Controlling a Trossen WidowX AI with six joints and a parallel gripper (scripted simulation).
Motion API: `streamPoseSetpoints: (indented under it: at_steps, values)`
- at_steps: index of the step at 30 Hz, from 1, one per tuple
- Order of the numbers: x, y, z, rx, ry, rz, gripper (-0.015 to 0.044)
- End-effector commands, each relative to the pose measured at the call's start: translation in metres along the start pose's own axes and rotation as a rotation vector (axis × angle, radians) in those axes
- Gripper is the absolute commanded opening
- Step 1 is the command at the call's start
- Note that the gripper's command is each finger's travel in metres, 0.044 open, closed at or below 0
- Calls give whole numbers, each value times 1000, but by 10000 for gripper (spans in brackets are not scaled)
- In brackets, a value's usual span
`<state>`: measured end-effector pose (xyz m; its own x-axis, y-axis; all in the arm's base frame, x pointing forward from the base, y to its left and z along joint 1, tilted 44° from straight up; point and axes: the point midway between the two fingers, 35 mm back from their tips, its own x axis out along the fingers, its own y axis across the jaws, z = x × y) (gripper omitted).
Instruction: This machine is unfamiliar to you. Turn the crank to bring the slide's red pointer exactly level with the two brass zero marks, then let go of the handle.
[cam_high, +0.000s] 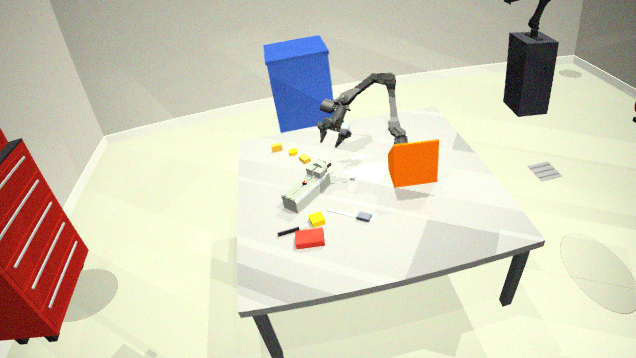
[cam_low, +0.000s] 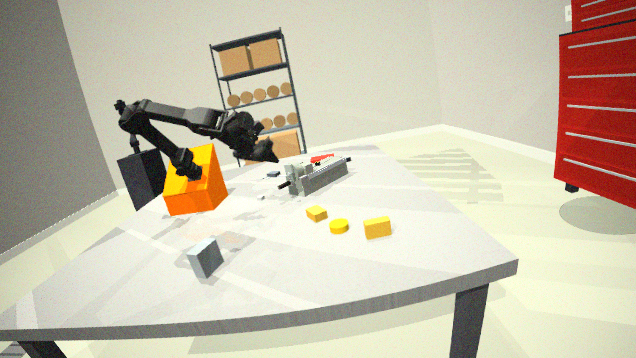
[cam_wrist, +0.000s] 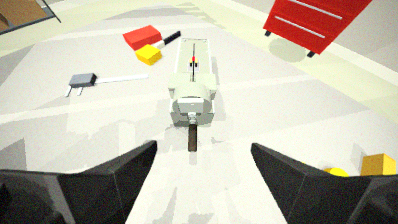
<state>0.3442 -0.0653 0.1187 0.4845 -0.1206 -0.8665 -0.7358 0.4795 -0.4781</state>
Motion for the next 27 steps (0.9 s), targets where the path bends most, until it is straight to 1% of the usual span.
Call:
streamPoseSetpoints:
  at_steps: [1,9,17,27]
  values:
    - [25,3,-19,-8,4,21,440]
    - [59,5,-56,-9,6,20,440]
    - [85,12,-90,-10,7,15,440]
    - [91,12,-89,-11,6,14,440]
